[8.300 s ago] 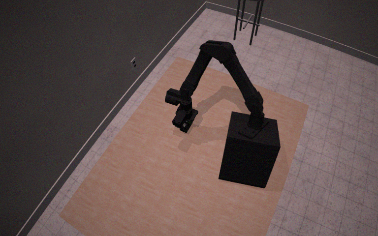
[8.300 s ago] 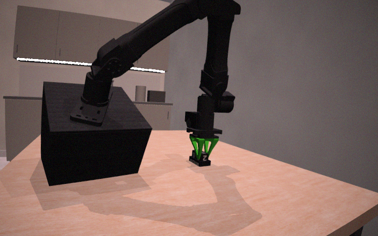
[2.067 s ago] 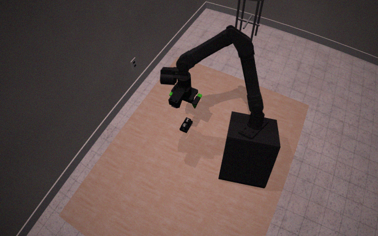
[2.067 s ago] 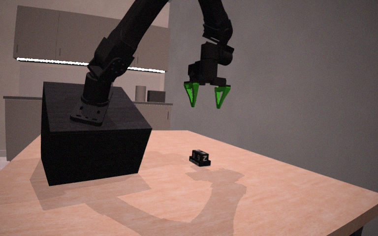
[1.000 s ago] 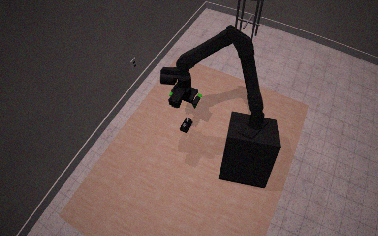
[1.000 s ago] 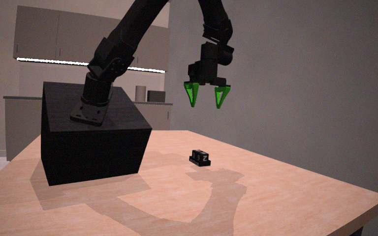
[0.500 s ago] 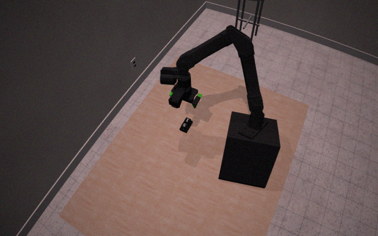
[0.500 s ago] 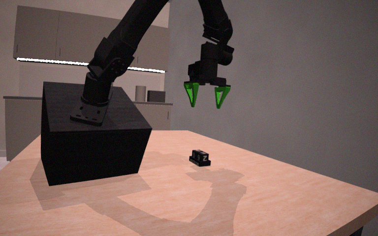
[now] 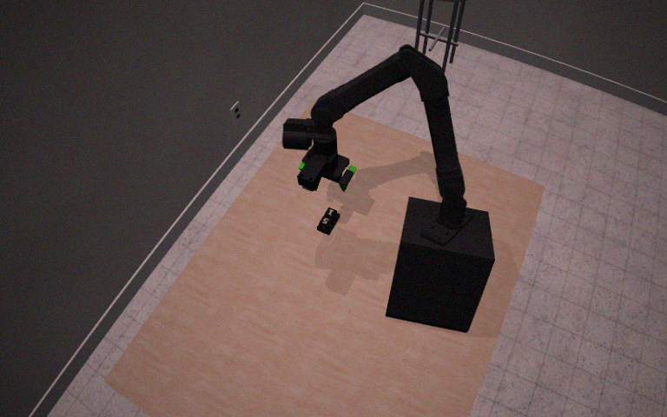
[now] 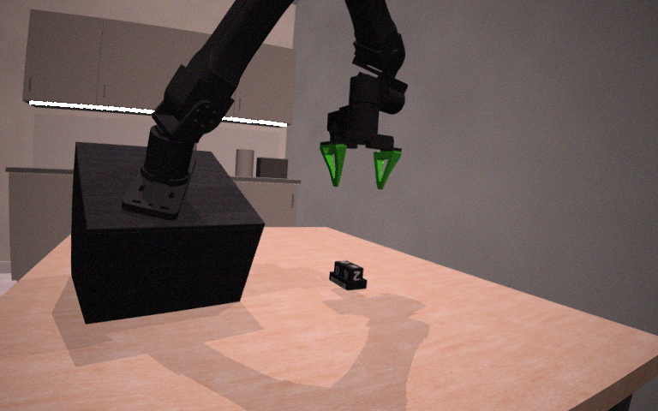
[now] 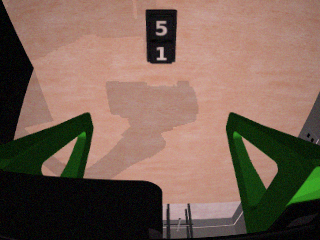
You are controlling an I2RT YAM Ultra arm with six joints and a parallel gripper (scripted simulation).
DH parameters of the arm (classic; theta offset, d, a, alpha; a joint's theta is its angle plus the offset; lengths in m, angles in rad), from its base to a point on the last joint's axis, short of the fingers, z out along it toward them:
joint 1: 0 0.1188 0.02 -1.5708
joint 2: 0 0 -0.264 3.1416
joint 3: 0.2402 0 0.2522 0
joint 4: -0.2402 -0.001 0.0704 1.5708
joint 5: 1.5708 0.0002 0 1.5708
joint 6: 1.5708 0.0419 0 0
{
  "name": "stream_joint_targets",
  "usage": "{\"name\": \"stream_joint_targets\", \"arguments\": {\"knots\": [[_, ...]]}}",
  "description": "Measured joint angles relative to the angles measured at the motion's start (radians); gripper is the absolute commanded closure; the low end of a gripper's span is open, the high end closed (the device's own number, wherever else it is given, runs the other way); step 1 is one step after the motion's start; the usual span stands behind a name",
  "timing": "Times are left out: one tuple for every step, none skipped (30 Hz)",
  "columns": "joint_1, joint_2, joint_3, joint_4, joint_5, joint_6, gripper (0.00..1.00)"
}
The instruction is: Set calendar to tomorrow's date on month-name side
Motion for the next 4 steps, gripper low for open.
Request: {"name": "stream_joint_targets", "arguments": {"knots": [[0.000,0.000,0.000,0.000,0.000,0.000,0.00],[0.000,0.000,0.000,0.000,0.000,0.000,0.00],[0.000,0.000,0.000,0.000,0.000,0.000,0.00],[0.000,0.000,0.000,0.000,0.000,0.000,0.00]]}}
